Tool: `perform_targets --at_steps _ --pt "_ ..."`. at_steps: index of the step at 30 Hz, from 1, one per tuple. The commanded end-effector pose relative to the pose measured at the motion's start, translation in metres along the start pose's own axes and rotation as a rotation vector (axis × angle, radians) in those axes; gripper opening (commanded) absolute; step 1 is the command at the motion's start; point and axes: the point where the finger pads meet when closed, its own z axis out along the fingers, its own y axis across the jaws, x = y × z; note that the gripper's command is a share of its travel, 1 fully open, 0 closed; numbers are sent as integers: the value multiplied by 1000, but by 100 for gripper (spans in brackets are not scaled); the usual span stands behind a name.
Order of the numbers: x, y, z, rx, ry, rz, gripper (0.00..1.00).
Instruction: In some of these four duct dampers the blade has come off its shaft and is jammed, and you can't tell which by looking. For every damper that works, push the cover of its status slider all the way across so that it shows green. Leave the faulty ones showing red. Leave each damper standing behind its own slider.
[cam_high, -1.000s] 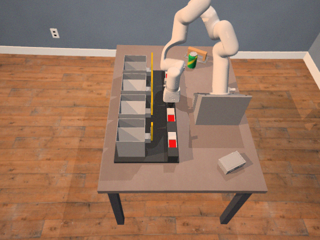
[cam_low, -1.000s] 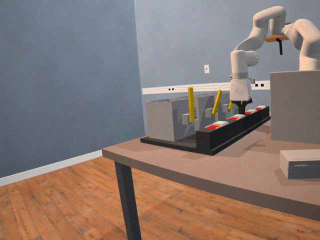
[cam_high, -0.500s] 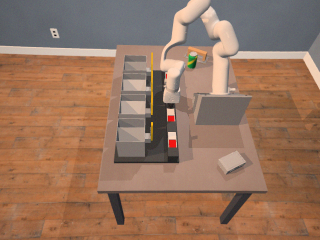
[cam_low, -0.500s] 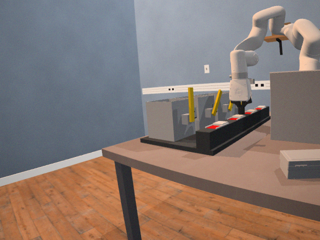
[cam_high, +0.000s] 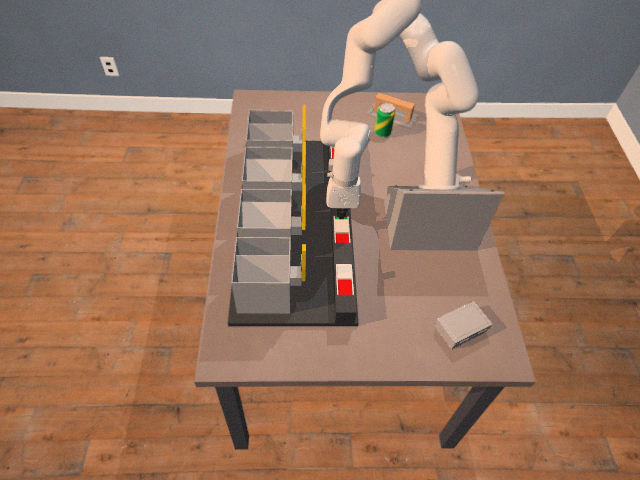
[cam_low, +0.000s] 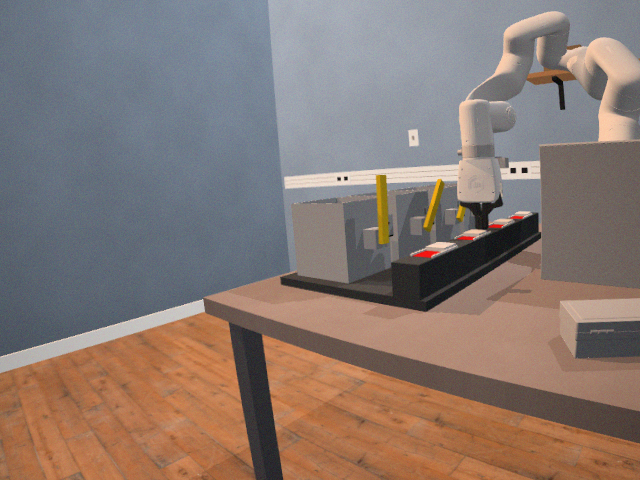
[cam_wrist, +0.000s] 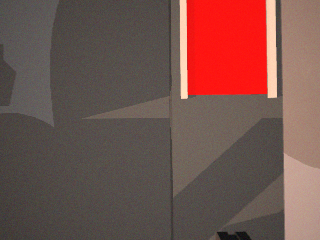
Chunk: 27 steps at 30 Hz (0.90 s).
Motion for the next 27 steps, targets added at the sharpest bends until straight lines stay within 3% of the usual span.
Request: perform_targets --at_steps 1,27 --pt "-2 -1 -1 2 -1 1 0" --pt "-16 -1 -1 2 -1 1 0"
